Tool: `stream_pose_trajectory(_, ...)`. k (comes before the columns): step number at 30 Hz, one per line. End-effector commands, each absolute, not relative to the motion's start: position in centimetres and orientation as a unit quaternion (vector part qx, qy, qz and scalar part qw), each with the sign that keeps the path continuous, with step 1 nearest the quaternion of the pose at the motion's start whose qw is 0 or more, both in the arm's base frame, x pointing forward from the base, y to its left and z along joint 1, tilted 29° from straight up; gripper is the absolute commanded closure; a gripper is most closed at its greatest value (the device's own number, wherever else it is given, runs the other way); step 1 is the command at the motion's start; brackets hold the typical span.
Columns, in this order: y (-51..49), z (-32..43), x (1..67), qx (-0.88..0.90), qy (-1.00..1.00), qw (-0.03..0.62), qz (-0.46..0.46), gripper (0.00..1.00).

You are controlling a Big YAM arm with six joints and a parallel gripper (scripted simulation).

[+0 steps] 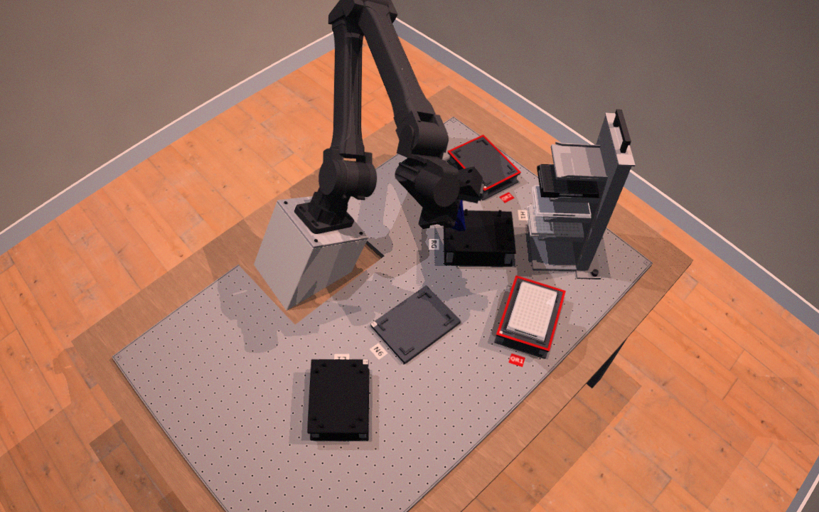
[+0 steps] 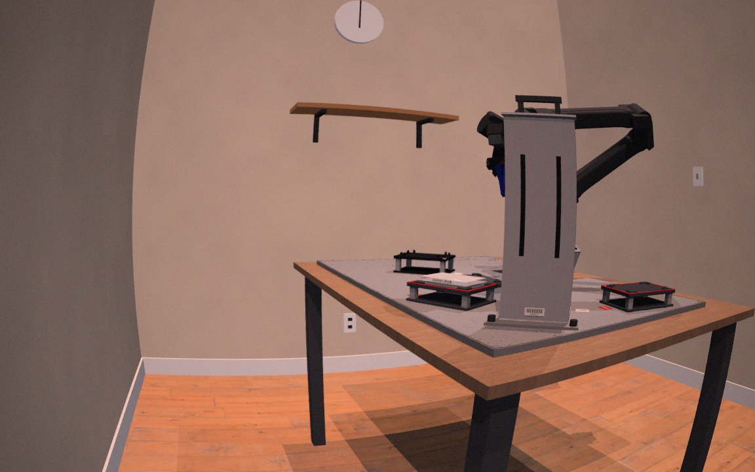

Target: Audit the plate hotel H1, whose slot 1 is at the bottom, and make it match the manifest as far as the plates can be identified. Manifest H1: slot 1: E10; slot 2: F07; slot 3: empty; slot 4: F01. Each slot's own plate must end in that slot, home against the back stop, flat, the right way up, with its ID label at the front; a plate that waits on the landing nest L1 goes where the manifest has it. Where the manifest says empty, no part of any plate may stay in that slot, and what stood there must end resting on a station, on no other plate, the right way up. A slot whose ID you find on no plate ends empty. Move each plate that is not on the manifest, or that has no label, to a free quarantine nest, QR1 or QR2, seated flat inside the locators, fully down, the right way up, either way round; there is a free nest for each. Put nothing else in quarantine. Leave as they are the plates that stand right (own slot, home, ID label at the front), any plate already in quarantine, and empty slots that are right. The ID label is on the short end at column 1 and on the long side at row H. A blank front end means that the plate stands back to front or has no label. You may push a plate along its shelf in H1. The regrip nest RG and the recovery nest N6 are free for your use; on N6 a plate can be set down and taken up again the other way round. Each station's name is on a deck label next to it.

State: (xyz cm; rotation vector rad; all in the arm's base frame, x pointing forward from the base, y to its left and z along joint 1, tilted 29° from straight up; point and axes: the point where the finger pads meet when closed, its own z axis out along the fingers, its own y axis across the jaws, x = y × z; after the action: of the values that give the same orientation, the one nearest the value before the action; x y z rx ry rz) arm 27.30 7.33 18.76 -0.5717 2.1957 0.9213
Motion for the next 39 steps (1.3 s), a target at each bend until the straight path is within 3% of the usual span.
stream_pose_trajectory(1, 6.6, 19.8, 28.0, -0.245, 0.826, 0.382, 0.335, 1.00)
stream_pose_trajectory(16, 6.8, 19.9, 27.8, -0.291, 0.765, 0.457, 0.347, 1.00)
stream_pose_trajectory(39, 12.8, 23.7, 24.3, -0.296, 0.757, 0.462, 0.356, 1.00)
